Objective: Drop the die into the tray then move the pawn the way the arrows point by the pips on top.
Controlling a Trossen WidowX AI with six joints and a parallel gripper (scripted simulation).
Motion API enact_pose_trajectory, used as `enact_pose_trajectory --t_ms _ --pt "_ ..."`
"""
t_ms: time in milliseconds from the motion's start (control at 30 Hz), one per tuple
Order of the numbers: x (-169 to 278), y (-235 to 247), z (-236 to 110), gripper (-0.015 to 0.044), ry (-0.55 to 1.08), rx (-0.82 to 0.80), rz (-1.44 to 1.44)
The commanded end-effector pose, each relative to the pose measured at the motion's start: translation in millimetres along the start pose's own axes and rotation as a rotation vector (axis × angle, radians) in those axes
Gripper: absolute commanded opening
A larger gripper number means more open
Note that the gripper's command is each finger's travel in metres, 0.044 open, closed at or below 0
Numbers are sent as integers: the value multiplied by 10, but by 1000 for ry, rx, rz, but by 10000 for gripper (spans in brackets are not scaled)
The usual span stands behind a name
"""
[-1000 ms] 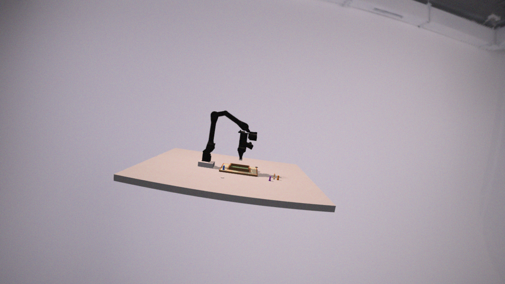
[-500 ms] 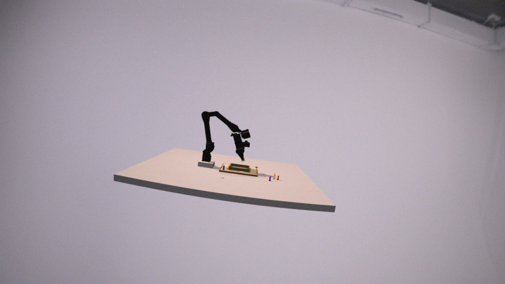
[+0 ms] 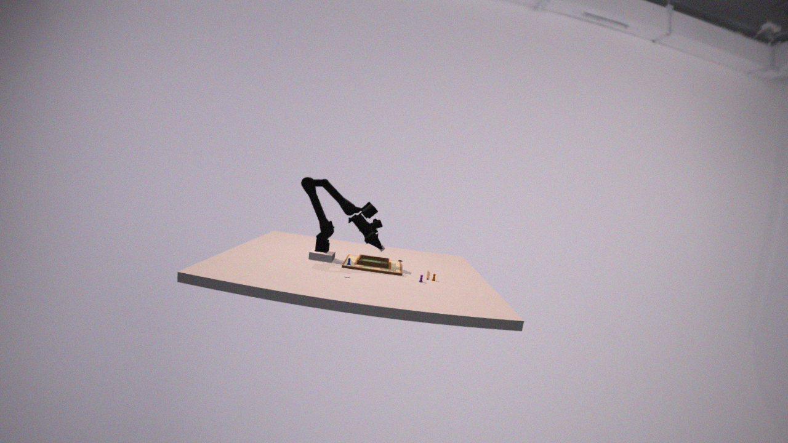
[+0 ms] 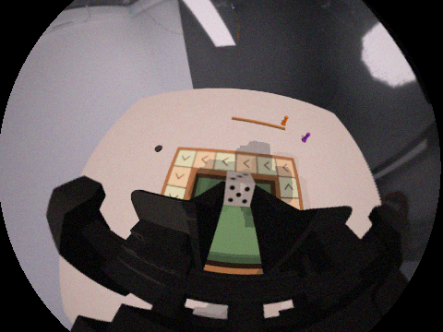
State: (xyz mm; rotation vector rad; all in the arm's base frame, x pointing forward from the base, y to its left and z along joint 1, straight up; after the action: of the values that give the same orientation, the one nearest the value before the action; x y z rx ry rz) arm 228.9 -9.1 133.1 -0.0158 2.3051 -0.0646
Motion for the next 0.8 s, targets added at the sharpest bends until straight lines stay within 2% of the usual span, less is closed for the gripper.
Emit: enact_pose_trajectory --t_ms 0,233,767 --pt "24 -1 -22 0 -43 5 -4" --pt "57 -23 -405 0 -40 5 -5" --pt "70 -23 -397 0 -37 8 0"
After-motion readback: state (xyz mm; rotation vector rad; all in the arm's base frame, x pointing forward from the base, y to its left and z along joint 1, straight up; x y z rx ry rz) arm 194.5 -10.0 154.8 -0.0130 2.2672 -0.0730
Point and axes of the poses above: the point midway between the two fingers, 35 mm back from their tips, its own z axis out along the fingers, its own y axis across the jaws, x = y × z, the point moved 7 cm from there along -z, back along the fingers, and after that the axes turned 4 degrees about -z, right-handed, at the moved point
